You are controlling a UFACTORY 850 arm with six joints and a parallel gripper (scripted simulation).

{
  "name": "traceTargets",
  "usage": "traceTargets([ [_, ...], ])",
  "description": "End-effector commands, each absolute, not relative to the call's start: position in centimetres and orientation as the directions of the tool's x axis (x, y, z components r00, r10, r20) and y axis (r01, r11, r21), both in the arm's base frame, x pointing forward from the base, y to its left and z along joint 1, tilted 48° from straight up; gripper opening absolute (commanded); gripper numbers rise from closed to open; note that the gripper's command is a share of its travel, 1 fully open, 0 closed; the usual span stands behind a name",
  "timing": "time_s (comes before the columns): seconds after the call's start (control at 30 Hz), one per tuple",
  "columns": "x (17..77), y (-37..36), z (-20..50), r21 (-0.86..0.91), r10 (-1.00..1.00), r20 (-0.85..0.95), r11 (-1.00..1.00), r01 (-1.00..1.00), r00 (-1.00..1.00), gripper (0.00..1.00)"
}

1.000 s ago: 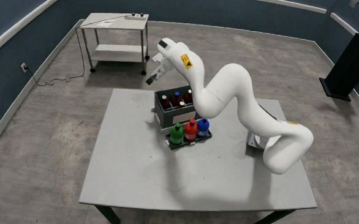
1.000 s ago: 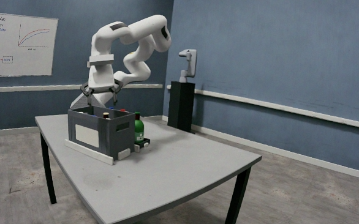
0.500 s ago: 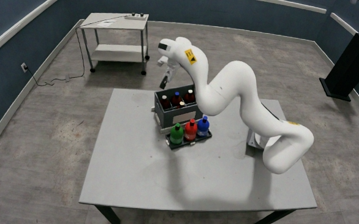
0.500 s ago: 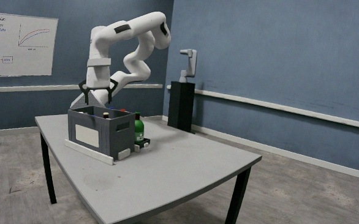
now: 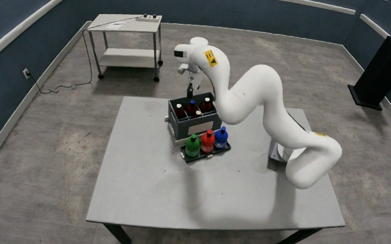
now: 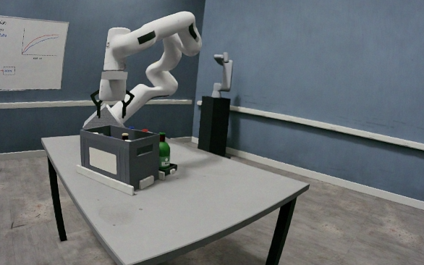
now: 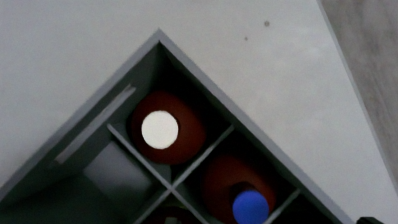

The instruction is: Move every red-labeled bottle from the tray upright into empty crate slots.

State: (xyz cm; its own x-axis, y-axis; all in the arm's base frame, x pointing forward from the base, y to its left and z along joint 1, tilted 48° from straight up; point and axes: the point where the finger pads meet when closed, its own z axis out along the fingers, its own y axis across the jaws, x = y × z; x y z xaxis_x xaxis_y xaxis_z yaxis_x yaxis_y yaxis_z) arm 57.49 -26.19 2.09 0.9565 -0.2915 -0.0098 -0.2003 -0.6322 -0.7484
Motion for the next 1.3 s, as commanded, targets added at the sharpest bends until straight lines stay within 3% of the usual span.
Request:
traceTargets([
  [0.0, 56.95, -26.24, 2.17, -0.745, -0.276, -0.023, -0.636, -0.201, 0.961, 1.00],
  [0.03, 56.95, -26.24, 2.17, -0.745, -0.276, -0.023, -0.636, -0.201, 0.961, 1.00],
  [0.07, 56.95, -26.24, 2.17, -0.745, -0.276, -0.023, -0.636, -0.201, 0.961, 0.00],
  [1.27, 56.86, -26.07, 2.39, -0.745, -0.276, -0.023, -0.636, -0.201, 0.961, 0.00],
])
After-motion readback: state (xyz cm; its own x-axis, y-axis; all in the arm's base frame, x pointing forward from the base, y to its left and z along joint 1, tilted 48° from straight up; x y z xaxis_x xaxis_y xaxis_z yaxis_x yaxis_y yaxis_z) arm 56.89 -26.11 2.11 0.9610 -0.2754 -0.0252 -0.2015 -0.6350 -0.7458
